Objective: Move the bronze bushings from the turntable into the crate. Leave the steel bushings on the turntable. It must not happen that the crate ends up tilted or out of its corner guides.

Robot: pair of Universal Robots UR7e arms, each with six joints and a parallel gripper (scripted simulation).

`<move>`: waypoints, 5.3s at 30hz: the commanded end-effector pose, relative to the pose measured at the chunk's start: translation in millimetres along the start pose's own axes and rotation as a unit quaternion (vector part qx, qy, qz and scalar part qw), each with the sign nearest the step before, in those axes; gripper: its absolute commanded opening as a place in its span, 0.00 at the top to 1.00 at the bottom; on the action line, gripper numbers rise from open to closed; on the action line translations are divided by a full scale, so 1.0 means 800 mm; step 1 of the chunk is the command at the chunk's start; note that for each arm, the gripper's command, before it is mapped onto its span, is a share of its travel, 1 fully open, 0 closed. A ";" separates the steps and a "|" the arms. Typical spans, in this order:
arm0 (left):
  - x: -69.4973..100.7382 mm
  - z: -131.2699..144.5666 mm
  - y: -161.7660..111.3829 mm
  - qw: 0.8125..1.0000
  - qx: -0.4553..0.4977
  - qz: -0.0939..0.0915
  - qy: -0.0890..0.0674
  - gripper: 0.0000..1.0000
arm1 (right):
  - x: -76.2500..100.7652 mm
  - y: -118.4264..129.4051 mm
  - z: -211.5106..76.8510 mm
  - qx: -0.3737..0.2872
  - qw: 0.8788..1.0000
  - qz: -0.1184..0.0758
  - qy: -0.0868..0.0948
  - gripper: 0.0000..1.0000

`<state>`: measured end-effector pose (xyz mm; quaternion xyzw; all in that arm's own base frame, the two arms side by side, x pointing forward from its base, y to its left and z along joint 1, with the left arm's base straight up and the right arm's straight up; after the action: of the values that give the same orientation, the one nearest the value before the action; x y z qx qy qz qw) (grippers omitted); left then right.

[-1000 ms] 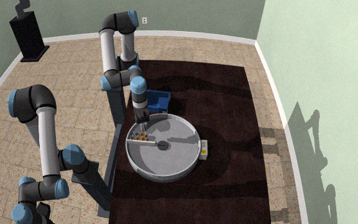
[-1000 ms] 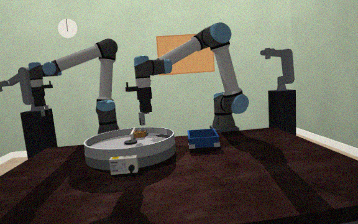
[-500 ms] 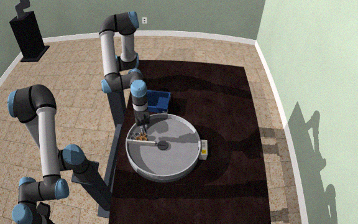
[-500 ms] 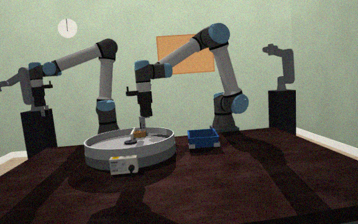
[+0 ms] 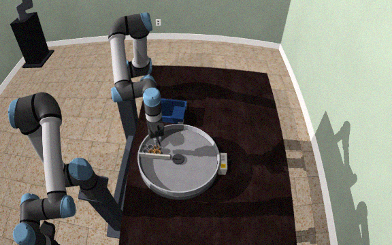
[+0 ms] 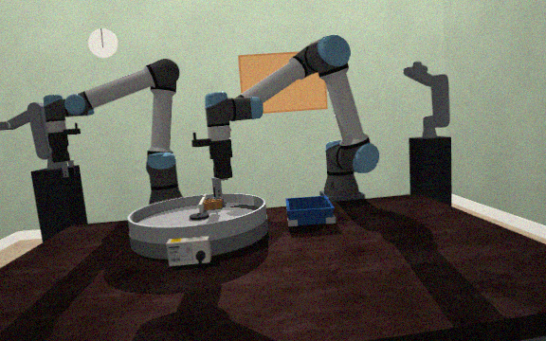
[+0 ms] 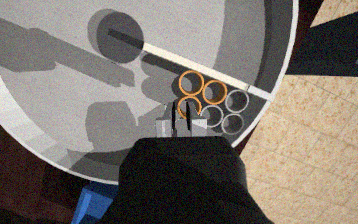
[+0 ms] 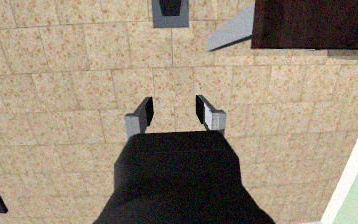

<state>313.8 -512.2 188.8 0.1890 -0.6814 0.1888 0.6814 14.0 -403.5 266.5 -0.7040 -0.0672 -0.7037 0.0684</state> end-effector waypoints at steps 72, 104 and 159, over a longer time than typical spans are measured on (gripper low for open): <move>-0.025 0.000 0.000 1.000 0.000 0.001 0.000 0.61 | 0.001 0.000 0.000 0.000 1.000 -0.001 0.000 0.00; -0.025 0.000 0.000 1.000 0.000 0.001 0.000 0.61 | 0.001 0.000 0.000 0.000 1.000 -0.001 0.000 0.00; -0.010 0.000 0.000 1.000 0.000 0.001 0.000 1.00 | 0.001 0.000 0.000 0.000 1.000 -0.001 0.000 0.00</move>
<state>314.1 -512.0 171.5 0.1891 -0.6818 0.1888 0.6810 14.0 -403.5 266.5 -0.7040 -0.0672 -0.7037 0.0684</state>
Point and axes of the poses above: on each arm, the point where the finger pads meet when closed, its own x axis back along the fingers, its own z axis across the jaws, y = z × x, the point moved 8 cm from there along x, back along the fingers, and after that the axes turned 9 degrees about x, right-handed, at the moved point
